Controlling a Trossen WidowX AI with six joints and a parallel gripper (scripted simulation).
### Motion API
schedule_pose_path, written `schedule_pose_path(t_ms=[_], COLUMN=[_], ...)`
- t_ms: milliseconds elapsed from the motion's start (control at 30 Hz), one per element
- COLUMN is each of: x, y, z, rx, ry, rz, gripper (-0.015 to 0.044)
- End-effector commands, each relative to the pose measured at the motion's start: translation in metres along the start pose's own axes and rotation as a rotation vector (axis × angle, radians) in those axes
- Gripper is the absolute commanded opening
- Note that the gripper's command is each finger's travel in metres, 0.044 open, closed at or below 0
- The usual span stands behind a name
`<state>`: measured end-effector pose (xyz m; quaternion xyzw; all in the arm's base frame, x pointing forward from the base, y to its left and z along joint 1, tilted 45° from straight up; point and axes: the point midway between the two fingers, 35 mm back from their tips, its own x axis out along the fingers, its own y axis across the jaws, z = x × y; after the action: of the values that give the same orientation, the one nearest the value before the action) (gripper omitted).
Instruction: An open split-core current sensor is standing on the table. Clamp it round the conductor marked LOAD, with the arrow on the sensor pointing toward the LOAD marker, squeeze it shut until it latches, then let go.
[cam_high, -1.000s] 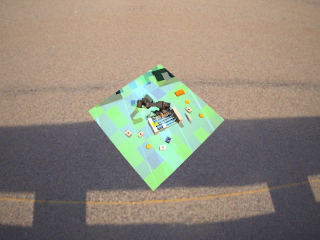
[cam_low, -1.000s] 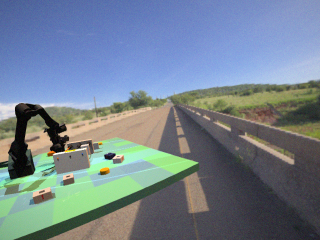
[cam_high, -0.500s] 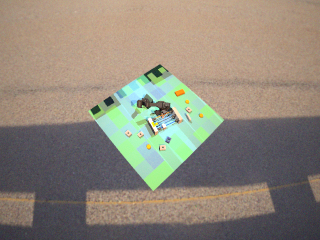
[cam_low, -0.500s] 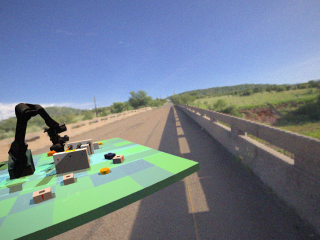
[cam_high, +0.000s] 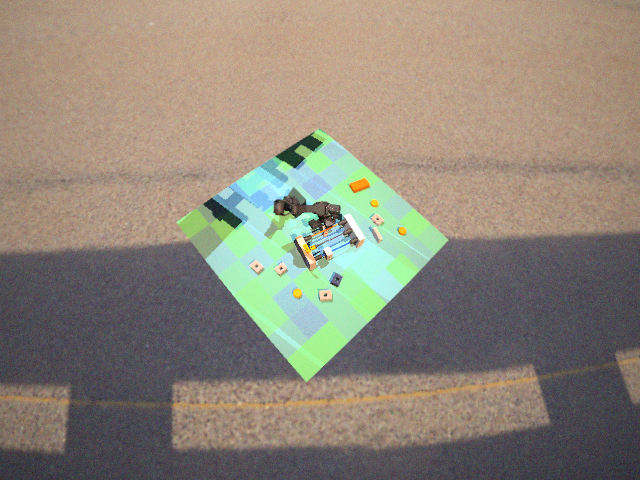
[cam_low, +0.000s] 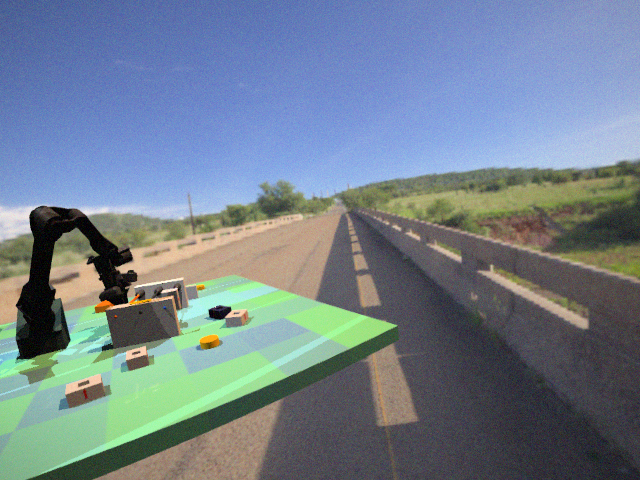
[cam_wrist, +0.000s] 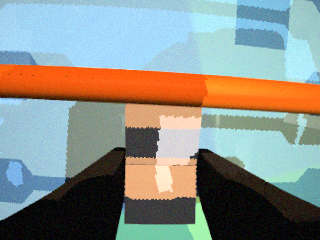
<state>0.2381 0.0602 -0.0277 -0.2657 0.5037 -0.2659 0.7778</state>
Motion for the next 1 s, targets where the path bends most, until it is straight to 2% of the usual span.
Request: schedule_pose_path(t_ms=[0, 333, 667, 967], x=[-0.003, -0.015, -0.01, -0.013], y=[0.002, 0.002, 0.002, 0.002], z=[-0.006, -0.052, -0.056, -0.054], rx=[0.002, 0.001, 0.001, 0.001], ry=[-0.004, -0.002, -0.002, -0.006], rz=[0.002, 0.003, 0.001, 0.003], gripper=[0.0, 0.0, 0.0, 0.0236])
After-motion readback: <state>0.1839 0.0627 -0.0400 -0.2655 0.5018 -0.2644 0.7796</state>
